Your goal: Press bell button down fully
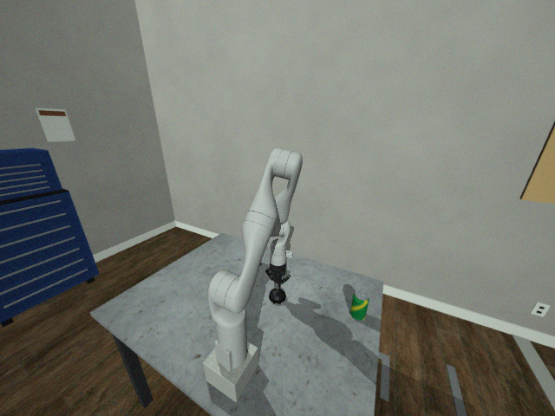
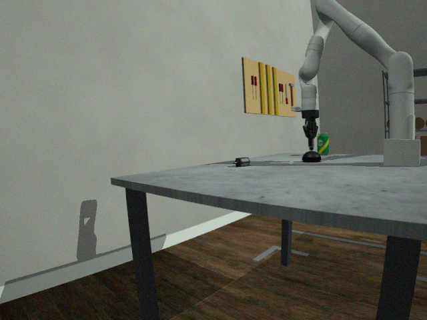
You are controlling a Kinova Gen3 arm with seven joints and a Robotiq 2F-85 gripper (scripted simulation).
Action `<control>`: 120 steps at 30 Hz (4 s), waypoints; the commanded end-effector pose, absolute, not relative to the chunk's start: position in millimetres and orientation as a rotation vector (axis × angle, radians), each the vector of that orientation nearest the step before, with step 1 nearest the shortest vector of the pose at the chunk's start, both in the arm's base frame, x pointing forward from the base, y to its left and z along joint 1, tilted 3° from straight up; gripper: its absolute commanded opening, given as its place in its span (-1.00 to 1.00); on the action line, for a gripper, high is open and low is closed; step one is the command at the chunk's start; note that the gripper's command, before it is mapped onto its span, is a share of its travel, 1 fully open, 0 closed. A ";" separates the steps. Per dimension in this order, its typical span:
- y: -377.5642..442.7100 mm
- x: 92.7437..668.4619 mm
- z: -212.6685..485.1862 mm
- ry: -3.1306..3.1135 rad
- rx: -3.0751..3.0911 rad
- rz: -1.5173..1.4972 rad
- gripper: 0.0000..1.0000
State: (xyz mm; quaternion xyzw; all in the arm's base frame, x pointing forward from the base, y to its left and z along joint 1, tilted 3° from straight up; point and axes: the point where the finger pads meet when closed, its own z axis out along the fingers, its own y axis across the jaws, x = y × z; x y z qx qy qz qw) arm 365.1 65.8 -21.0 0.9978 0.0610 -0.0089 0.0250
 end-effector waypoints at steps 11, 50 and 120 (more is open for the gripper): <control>66.0 364.8 -21.3 0.189 3.086 -0.029 -0.80; 66.0 364.8 -21.3 0.189 3.086 -0.029 -0.80; 69.6 365.9 48.6 0.189 3.086 -0.029 -0.80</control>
